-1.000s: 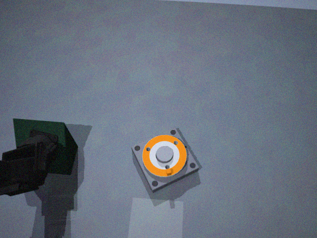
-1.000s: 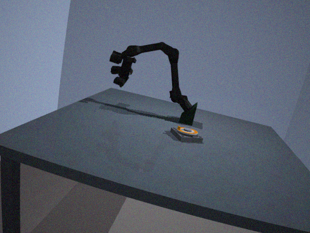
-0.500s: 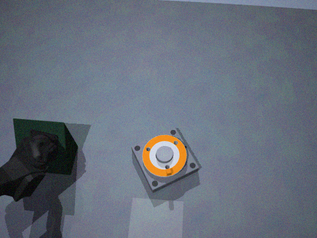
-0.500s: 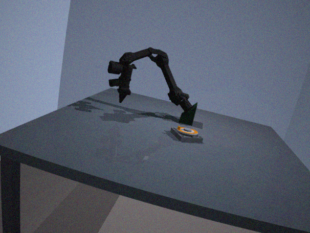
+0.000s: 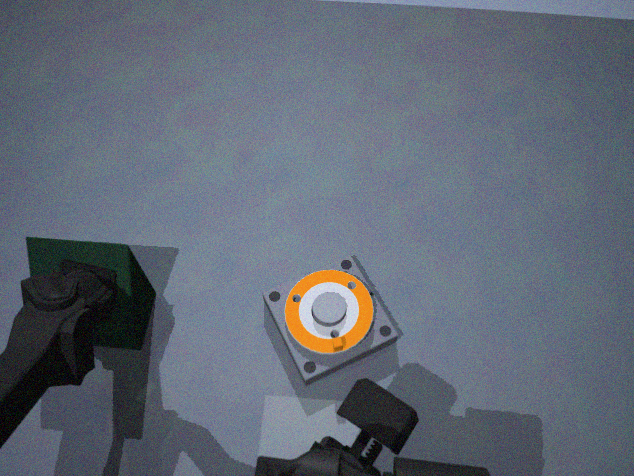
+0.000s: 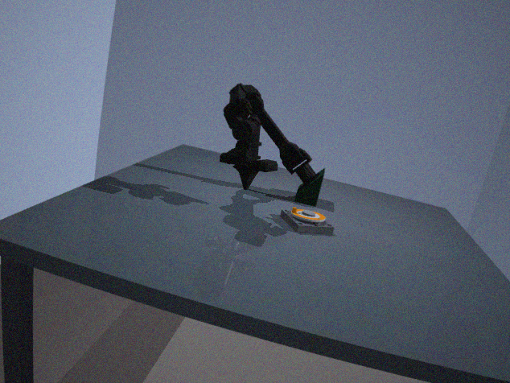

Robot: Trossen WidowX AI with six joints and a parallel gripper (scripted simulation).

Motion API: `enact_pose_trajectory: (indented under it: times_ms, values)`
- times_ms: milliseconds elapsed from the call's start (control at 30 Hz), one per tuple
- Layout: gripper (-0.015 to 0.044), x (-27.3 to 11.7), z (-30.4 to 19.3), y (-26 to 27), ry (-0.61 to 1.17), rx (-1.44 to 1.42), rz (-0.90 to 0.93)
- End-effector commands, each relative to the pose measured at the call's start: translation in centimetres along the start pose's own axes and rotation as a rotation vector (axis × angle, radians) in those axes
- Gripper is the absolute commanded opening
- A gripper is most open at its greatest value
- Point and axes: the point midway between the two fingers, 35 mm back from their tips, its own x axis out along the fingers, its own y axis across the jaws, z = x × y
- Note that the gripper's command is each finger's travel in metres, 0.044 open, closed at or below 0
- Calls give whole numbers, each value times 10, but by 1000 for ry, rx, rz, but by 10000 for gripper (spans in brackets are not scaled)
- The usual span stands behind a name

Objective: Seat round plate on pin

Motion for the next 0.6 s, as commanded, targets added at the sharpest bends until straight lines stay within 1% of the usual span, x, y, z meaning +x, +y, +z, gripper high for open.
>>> enact_pose_trajectory:
  times_ms: [0, 200, 333, 433, 567]
  values:
    - [0, 2, -17, 34, 21, -120, -20]
    - [0, -1, -74, 115, 12, -447, -96]
    - [0, -2, -93, 127, 2, -519, -122]
    - [0, -1, -94, 128, 1, -525, -125]
    - [0, 14, -94, 127, 1, -525, -124]
